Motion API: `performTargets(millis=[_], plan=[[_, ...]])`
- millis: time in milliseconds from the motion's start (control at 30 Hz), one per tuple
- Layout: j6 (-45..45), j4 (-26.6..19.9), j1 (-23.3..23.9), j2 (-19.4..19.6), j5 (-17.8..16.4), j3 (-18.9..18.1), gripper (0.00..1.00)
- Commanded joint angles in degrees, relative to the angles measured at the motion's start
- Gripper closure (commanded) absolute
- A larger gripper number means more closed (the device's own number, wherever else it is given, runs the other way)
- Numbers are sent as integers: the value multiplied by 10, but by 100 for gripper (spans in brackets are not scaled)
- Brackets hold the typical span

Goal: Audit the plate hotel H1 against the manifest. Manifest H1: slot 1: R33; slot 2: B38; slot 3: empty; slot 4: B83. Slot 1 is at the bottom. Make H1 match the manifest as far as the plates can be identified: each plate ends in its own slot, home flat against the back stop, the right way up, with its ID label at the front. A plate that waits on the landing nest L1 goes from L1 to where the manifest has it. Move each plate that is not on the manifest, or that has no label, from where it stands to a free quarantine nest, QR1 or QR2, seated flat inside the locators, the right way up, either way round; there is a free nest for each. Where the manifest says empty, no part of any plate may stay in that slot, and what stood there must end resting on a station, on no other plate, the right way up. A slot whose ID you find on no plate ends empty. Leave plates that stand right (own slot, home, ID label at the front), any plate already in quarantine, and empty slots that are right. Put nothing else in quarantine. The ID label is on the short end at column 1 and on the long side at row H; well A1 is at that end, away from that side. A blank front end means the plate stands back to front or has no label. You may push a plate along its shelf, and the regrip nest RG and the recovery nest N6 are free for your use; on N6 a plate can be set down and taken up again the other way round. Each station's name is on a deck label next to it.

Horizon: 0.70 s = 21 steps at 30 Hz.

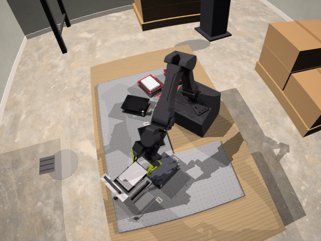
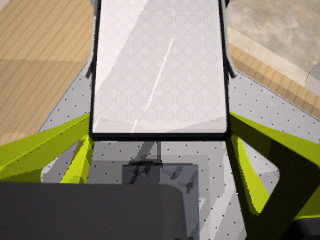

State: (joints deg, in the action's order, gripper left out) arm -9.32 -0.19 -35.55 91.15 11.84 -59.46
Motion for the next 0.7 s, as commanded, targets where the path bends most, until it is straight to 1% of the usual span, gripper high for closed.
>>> performTargets(millis=[0,500,667], plan=[[-3,4,-7,-17,6,11,14],[-9,11,-17,-54,14,58,14],[-10,12,-19,-61,16,67,14]])
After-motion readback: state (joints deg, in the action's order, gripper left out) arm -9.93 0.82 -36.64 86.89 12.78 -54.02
